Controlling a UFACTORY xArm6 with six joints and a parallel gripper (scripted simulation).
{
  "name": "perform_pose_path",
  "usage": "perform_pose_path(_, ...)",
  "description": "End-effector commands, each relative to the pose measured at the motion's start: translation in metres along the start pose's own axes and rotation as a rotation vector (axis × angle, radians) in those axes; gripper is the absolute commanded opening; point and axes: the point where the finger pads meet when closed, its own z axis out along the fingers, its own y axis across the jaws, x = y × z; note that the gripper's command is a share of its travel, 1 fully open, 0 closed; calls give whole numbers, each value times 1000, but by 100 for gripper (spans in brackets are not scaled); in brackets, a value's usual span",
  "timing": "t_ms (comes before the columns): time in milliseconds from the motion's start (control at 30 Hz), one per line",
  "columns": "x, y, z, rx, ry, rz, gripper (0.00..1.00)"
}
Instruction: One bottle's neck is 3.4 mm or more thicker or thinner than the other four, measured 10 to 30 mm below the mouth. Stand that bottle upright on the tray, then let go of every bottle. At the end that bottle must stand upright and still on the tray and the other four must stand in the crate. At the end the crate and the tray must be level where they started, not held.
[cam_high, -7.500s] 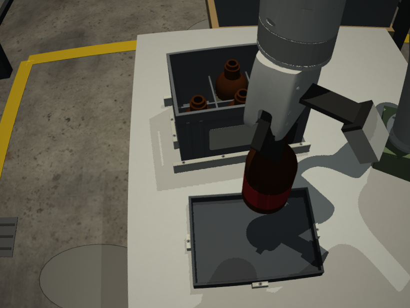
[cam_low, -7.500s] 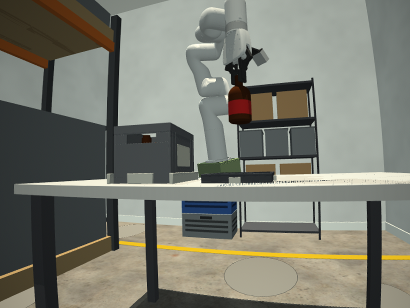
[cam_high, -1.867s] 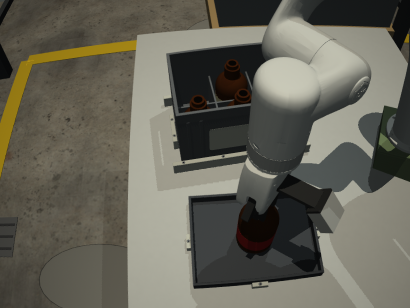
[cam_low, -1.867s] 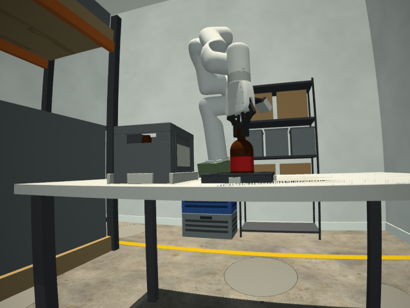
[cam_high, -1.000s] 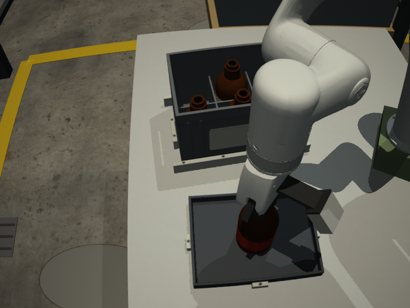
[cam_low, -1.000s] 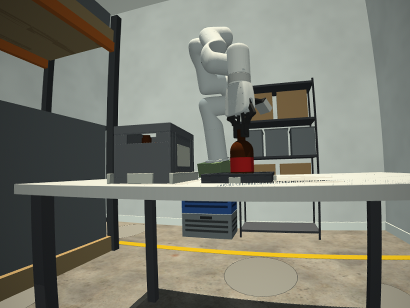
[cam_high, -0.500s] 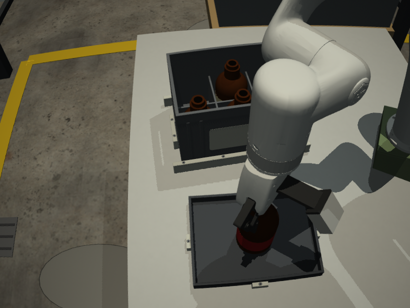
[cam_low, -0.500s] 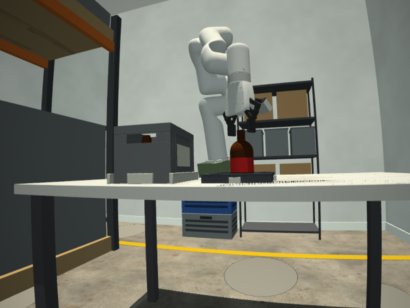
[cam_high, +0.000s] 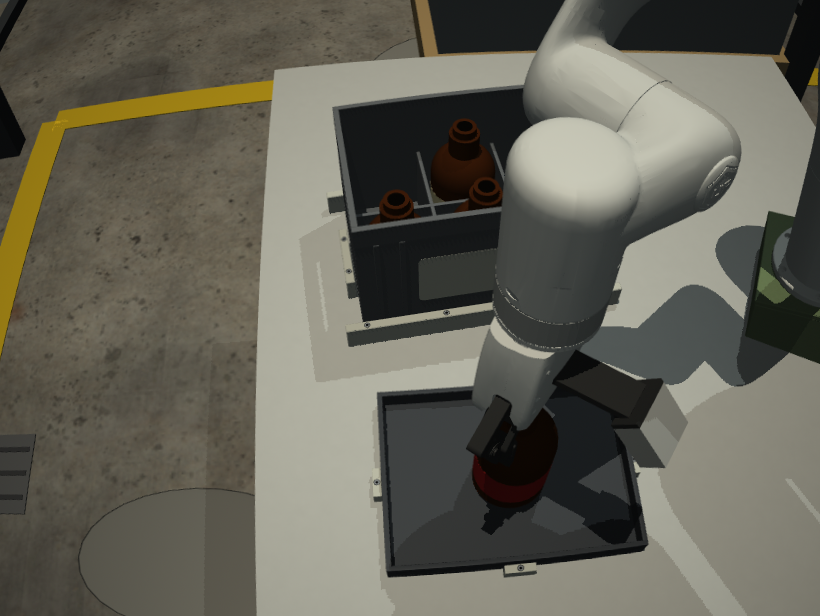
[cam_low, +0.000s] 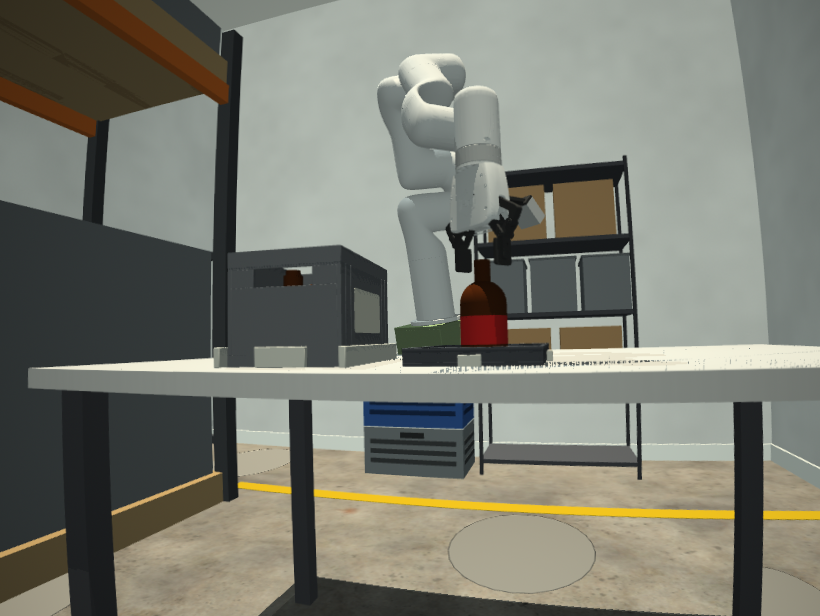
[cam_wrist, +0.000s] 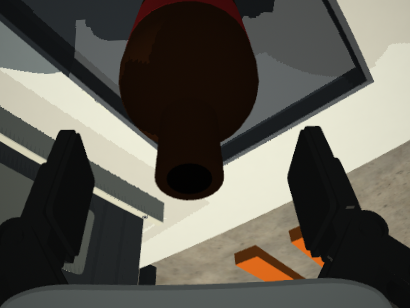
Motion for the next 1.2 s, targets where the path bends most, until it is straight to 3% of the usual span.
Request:
perform_pose_path(0,-1,1,-1,-4,-1,0,100)
perform_pose_path(733,-1,1,-2,-4,-1,0,100)
perform_pose_path(1167,-1,1,-14,-4,-1,0,100)
